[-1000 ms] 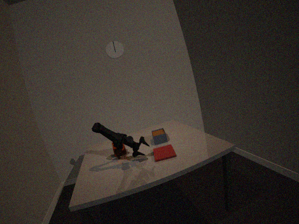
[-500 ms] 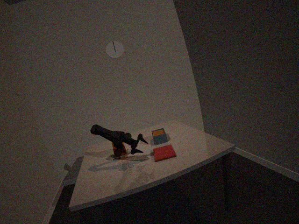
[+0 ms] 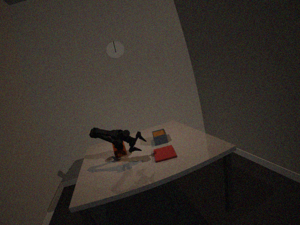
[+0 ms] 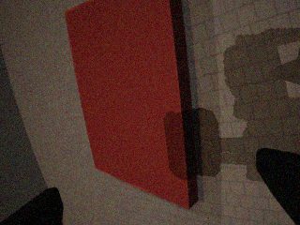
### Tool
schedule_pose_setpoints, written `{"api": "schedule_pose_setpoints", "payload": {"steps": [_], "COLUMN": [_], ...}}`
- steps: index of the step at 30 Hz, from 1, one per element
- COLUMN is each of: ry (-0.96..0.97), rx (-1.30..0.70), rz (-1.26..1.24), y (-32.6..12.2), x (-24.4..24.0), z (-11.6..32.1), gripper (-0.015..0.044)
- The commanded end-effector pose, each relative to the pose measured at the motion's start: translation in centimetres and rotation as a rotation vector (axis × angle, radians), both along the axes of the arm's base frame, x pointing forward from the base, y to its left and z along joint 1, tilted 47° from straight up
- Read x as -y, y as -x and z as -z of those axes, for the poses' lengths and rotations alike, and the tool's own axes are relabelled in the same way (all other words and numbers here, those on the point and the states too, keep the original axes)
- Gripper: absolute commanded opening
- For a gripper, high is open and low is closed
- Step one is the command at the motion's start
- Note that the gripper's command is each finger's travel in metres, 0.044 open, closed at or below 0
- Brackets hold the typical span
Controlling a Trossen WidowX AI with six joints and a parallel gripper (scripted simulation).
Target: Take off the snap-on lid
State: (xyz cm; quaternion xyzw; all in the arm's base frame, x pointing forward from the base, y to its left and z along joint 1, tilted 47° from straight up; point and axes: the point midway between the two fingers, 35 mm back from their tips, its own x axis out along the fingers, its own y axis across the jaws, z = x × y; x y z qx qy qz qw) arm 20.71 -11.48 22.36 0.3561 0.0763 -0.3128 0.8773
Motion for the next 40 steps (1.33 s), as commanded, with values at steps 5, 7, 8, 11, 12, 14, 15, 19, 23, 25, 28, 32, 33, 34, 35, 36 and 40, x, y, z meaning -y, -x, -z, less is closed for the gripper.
{"api": "schedule_pose_setpoints", "payload": {"steps": [5,7,8,11,12,14,15,19,23,25,28,32,33,34,35,36,40], "ry": [-0.001,-0.002,-0.002,-0.002,-0.002,-0.002,-0.002,-0.002,-0.002,-0.002,-0.002,-0.002,-0.002,-0.002,-0.002,-0.002,-0.002], "rx": [0.005,0.004,0.004,0.004,0.004,0.004,0.004,0.004,0.004,0.004,0.004,0.004,0.004,0.004,0.004,0.004,0.004], "rz": [0.006,0.006,0.006,0.006,0.006,0.006,0.006,0.006,0.006,0.006,0.006,0.006,0.006,0.006,0.006,0.006,0.006], "y": [0.7,0.8,0.9,1.0,0.8,0.7,0.7,0.7,0.7,0.7,0.7,0.7,0.7,0.7,0.7,0.7,0.7], "x": [-1.0,-1.3,-1.4,-1.5,-1.4,-1.4,-1.4,-1.4,-1.4,-1.4,-1.4,-1.4,-1.4,-1.4,-1.4,-1.4,-1.4], "z": [-1.0,-1.3,-1.4,-1.4,-1.2,-1.1,-1.1,-1.1,-1.1,-1.1,-1.1,-1.1,-1.1,-1.1,-1.1,-1.1,-1.1], "gripper": [0.0440,0.0440,0.0440,0.0440,0.0440,0.0440,0.0440,0.0440,0.0440,0.0440,0.0440,0.0440,0.0440,0.0440,0.0440,0.0440,0.0440]}}
